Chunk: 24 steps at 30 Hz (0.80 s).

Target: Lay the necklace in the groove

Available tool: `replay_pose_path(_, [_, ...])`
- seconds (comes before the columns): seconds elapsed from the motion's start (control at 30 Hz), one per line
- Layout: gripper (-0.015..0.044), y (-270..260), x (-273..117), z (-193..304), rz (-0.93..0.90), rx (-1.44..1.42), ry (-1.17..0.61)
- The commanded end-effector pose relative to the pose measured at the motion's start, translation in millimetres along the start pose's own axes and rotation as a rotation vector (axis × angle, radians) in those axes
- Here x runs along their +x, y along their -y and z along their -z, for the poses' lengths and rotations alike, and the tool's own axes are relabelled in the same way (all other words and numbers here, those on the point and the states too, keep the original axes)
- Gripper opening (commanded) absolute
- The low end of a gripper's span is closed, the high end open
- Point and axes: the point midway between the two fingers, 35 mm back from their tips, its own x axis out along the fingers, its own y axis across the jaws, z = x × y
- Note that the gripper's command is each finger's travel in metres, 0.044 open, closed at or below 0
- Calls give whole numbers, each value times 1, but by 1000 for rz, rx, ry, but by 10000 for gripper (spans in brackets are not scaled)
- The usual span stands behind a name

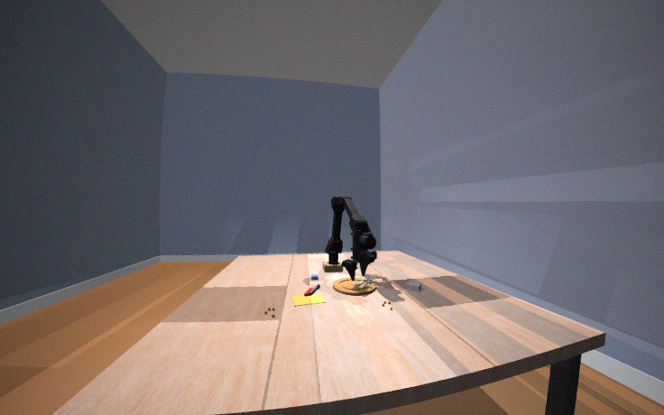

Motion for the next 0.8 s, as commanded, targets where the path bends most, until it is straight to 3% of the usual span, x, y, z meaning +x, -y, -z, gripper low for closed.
replay_pose_path(0.0, [282,11,-6,-5,5,295,2])
replay_pose_path(0.2, [125,31,-16,-11,5,906,4])
replay_pose_path(0.33, [120,39,-20,-14,5,1152,5])
replay_pose_path(0.77, [120,39,-16,-14,5,1152,5])
